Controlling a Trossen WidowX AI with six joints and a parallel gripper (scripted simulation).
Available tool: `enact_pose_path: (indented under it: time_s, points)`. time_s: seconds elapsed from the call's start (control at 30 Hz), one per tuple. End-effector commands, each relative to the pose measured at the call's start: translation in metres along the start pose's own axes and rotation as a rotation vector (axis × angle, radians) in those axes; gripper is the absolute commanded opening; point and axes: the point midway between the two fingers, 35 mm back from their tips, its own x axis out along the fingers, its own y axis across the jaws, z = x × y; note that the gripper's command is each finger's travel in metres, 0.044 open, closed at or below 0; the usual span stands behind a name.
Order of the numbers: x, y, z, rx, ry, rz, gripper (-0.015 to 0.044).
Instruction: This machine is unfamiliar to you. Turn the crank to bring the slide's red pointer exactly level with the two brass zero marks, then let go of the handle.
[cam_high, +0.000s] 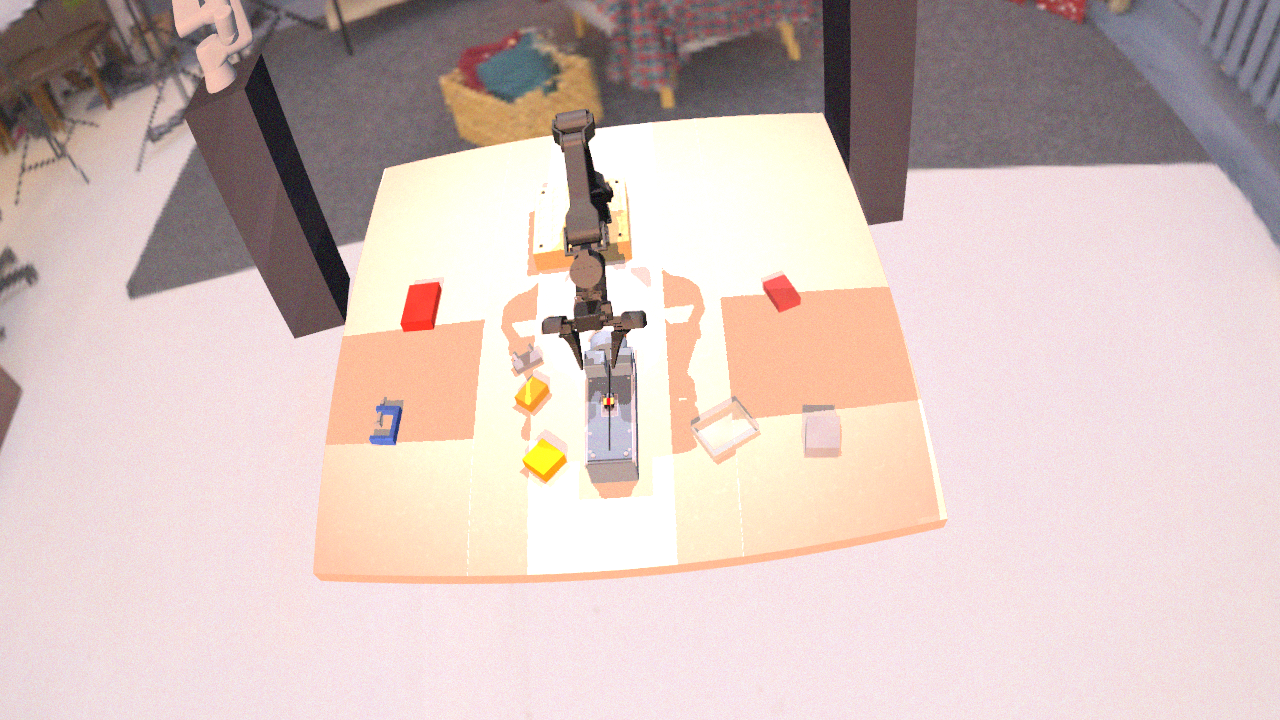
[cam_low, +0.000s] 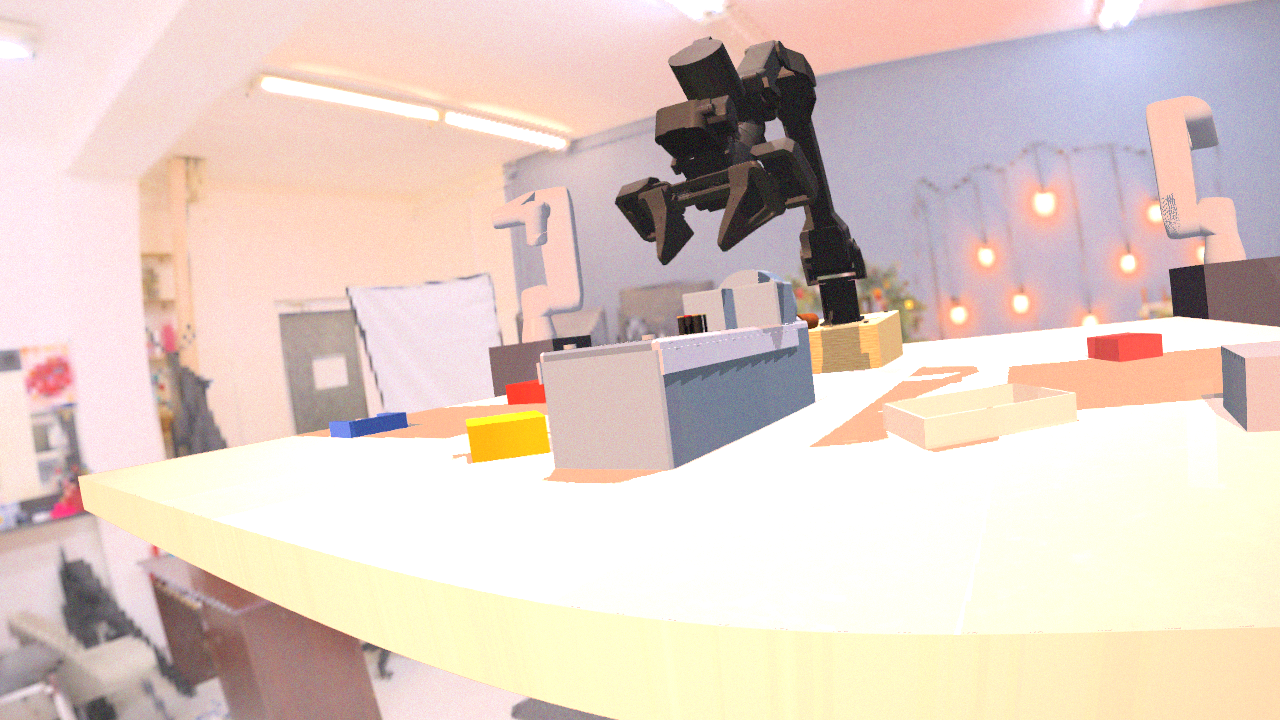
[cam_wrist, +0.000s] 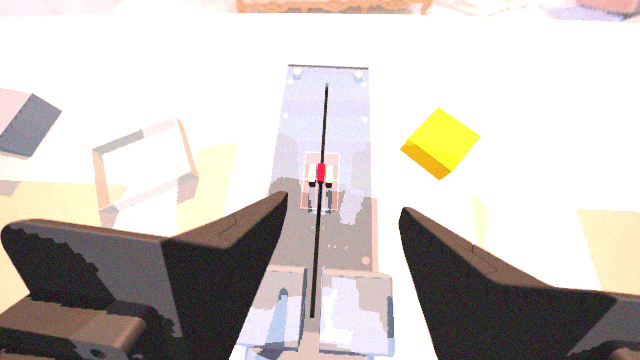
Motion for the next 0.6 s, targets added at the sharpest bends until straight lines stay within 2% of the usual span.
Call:
enact_pose_path:
  time_s: [0.0, 0.1, 0.13, 0.57]
  points:
    - [0.0000, -0.0002, 0.0000, 0.000, 0.000, -0.001, 0.0368]
    - [0.0000, -0.0002, 0.0000, 0.000, 0.000, -0.001, 0.0440]
    - [0.0000, -0.0002, 0.0000, 0.000, 0.000, -0.001, 0.0440]
    - [0.0000, -0.0002, 0.0000, 0.000, 0.000, -0.001, 0.0099]
